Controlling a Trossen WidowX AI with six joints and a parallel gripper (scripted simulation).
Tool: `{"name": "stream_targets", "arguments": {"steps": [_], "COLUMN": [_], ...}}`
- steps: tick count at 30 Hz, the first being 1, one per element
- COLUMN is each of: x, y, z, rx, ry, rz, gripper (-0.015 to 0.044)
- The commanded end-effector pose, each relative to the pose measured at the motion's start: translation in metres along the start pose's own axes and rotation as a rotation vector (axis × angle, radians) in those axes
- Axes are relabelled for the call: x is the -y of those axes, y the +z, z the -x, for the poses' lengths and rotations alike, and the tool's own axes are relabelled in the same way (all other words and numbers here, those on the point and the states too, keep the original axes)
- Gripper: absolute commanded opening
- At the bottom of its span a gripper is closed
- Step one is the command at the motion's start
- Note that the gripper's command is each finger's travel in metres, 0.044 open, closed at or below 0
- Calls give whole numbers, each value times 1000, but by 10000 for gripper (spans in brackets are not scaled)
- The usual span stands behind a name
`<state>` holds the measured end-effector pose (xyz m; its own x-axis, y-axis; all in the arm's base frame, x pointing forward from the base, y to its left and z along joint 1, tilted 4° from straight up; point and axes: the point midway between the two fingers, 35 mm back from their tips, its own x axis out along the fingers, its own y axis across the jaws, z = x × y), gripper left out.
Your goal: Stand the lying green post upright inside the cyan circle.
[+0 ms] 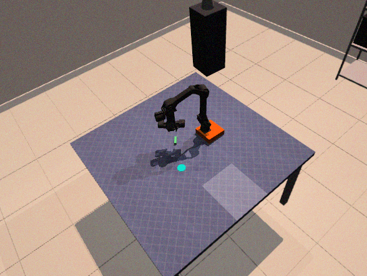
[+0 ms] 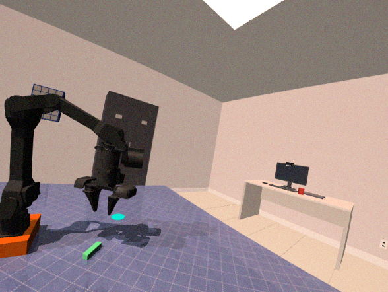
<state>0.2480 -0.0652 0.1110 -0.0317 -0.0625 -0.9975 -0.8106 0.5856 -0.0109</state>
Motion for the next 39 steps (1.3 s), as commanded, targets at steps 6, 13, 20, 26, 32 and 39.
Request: {"name": "stream_targets", "arguments": {"steps": [6, 13, 20, 26, 32, 39], "x": [-1, -8, -9, -9, -8, 2], "y": [8, 6, 6, 6, 6, 3], "z": [-44, -118, -120, -120, -120, -111], "rx": [14, 13, 13, 13, 13, 21], "ry": [14, 15, 15, 15, 13, -32], "rz": [0, 0, 0, 0, -2, -52], "gripper": [233, 233, 206, 49, 23, 23]}}
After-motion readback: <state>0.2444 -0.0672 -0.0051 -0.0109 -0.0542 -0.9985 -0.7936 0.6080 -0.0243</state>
